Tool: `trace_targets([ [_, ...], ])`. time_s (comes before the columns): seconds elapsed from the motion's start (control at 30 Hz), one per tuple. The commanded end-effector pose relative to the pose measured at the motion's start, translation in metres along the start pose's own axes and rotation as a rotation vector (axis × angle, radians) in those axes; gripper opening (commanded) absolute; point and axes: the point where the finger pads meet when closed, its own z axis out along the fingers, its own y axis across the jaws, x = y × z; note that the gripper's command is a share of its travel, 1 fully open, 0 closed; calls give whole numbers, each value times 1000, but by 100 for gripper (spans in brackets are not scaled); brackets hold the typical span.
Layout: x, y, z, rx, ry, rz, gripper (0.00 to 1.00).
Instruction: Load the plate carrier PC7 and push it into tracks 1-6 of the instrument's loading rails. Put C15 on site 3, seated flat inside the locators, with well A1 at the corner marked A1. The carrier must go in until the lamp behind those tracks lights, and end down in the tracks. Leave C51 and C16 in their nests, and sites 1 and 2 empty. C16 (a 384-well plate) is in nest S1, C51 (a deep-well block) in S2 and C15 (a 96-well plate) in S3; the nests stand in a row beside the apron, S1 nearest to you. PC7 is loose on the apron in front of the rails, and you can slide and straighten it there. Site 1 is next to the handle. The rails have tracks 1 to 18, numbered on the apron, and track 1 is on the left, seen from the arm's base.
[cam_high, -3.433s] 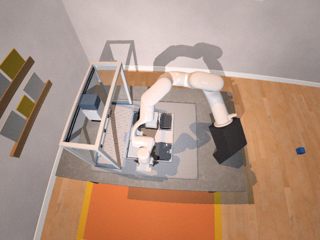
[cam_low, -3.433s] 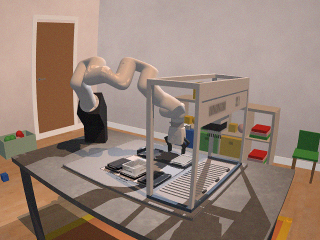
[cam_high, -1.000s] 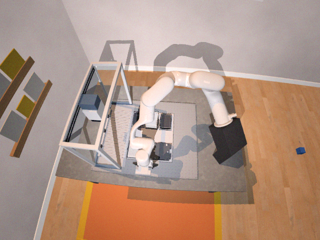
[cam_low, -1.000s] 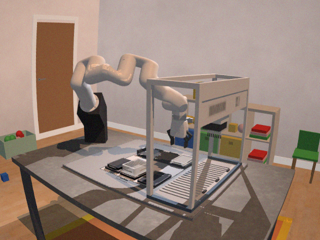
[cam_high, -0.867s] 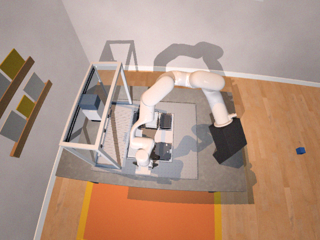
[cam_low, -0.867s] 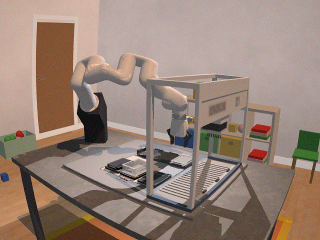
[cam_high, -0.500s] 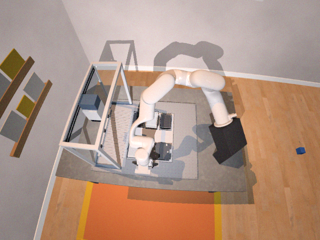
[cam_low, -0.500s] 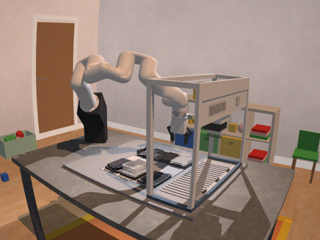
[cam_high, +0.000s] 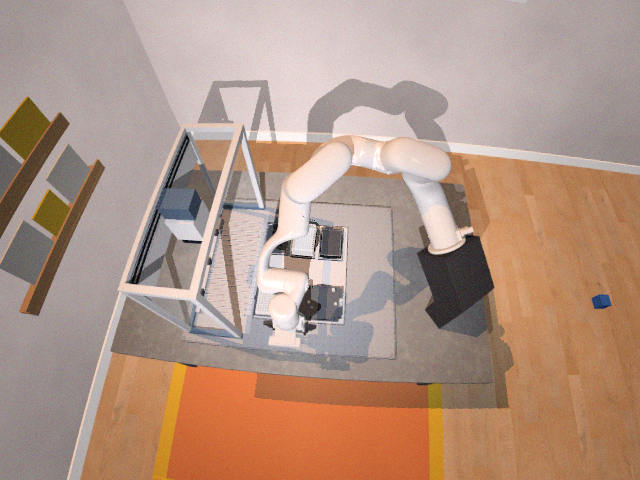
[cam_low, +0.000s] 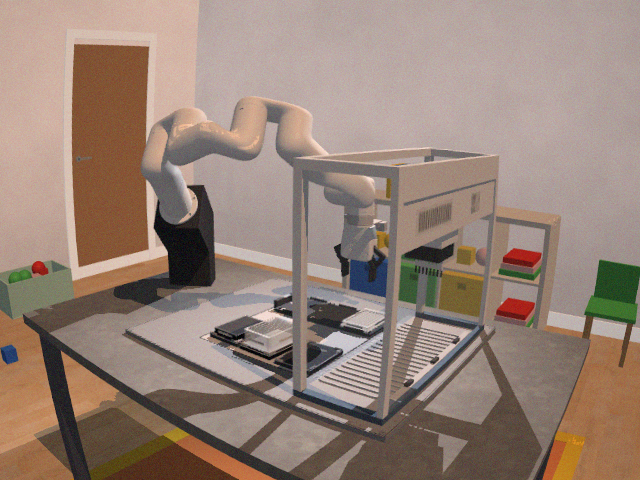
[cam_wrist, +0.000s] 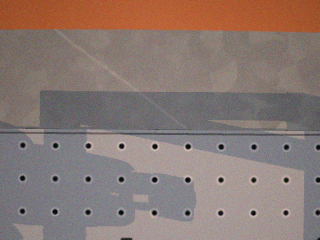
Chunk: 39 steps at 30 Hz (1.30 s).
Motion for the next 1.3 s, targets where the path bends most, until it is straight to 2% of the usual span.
trace_targets([
  [0.0, 1, 1, -11, -3, 2, 1, 100],
  [0.57, 1, 1, -36, -3, 2, 1, 100],
  [0.97, 1, 1, -37, -3, 2, 1, 100],
  [1.0, -2, -3, -37, -2, 2, 34, 82],
  [1.27, -19, -28, -37, -2, 3, 234, 82],
])
